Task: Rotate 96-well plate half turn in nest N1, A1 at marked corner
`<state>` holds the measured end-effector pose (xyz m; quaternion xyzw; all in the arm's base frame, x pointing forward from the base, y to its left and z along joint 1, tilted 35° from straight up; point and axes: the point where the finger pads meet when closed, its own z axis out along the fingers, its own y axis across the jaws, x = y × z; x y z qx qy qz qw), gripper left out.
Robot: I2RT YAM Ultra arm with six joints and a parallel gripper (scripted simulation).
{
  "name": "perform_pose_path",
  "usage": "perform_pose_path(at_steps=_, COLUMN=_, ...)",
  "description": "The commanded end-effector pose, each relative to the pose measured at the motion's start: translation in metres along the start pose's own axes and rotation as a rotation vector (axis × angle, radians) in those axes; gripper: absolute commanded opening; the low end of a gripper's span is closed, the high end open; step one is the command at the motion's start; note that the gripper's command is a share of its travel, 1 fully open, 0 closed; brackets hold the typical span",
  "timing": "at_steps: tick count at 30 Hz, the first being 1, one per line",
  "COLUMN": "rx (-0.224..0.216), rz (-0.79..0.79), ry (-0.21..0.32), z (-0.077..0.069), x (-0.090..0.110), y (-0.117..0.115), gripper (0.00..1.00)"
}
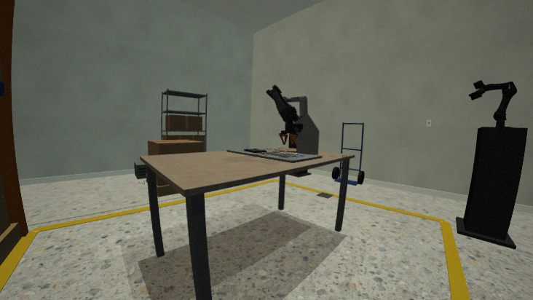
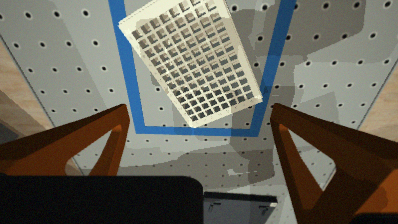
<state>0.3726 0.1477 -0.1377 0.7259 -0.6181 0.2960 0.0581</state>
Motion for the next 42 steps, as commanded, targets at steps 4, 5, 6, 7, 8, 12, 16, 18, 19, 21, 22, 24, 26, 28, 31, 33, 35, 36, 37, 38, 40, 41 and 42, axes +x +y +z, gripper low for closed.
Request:
perform_pose_path(at_steps=4, rx=0.016, rz=-0.273, ry=-0.007, z=-0.0064, x=-0.0053, y=-0.0026, gripper=1.00)
perform_pose_path(at_steps=5, rx=0.017, rz=-0.306, ry=-0.007, z=-0.0064, x=-0.0053, y=-0.0026, gripper=1.00)
perform_pose_path(at_steps=6, rx=0.017, rz=-0.340, ry=-0.007, z=-0.0064, x=-0.0053, y=-0.0026, gripper=1.00)
perform_pose_path(at_steps=7, rx=0.017, rz=-0.373, ry=-0.007, z=-0.0064, x=-0.0053, y=-0.0026, gripper=1.00)
perform_pose_path(at_steps=8, rx=0.017, rz=-0.406, ry=-0.006, z=-0.0064, x=-0.0053, y=-0.0026, gripper=1.00)
perform_pose_path(at_steps=12, rx=0.017, rz=-0.473, ry=-0.006, z=-0.0064, x=-0.0052, y=-0.0026, gripper=1.00)
perform_pose_path(at_steps=16, rx=0.017, rz=-0.477, ry=-0.006, z=-0.0064, x=-0.0052, y=-0.0026, gripper=1.00)
perform_pose_path(at_steps=18, rx=0.017, rz=-0.477, ry=-0.006, z=-0.0064, x=-0.0052, y=-0.0026, gripper=1.00)
perform_pose_path(at_steps=19, rx=0.017, rz=-0.477, ry=-0.006, z=-0.0064, x=-0.0052, y=-0.0026, gripper=1.00)
perform_pose_path(at_steps=21, rx=0.017, rz=-0.477, ry=-0.006, z=-0.0064, x=-0.0052, y=-0.0026, gripper=1.00)
perform_pose_path(at_steps=22, rx=0.017, rz=-0.477, ry=-0.006, z=-0.0064, x=-0.0052, y=-0.0026, gripper=1.00)
perform_pose_path(at_steps=24, rx=0.017, rz=-0.477, ry=-0.006, z=-0.0064, x=-0.0052, y=-0.0026, gripper=1.00)
perform_pose_path(at_steps=26, rx=0.017, rz=-0.477, ry=-0.006, z=-0.0064, x=-0.0052, y=-0.0026, gripper=1.00)
perform_pose_path(at_steps=28, rx=0.017, rz=-0.477, ry=-0.006, z=-0.0064, x=-0.0052, y=-0.0026, gripper=1.00)
perform_pose_path(at_steps=31, rx=0.017, rz=-0.477, ry=-0.006, z=-0.0064, x=-0.0052, y=-0.0026, gripper=1.00)
perform_pose_path(at_steps=33, rx=0.017, rz=-0.477, ry=-0.006, z=-0.0063, x=-0.0052, y=-0.0026, gripper=1.00)
perform_pose_path(at_steps=35, rx=0.017, rz=-0.477, ry=-0.006, z=-0.0063, x=-0.0052, y=-0.0026, gripper=1.00)
perform_pose_path(at_steps=36, rx=0.017, rz=-0.477, ry=-0.006, z=-0.0063, x=-0.0052, y=-0.0026, gripper=1.00)
perform_pose_path(at_steps=37, rx=0.017, rz=-0.477, ry=-0.006, z=-0.0063, x=-0.0052, y=-0.0026, gripper=1.00)
perform_pose_path(at_steps=38, rx=0.017, rz=-0.477, ry=-0.006, z=-0.0063, x=-0.0052, y=-0.0026, gripper=1.00)
perform_pose_path(at_steps=40, rx=0.017, rz=-0.477, ry=-0.006, z=-0.0063, x=-0.0052, y=-0.0026, gripper=1.00)
perform_pose_path(at_steps=41, rx=0.017, rz=-0.477, ry=-0.006, z=-0.0063, x=-0.0052, y=-0.0026, gripper=1.00)
perform_pose_path(at_steps=42, rx=0.017, rz=-0.477, ry=-0.006, z=-0.0063, x=-0.0052, y=-0.0026, gripper=1.00)
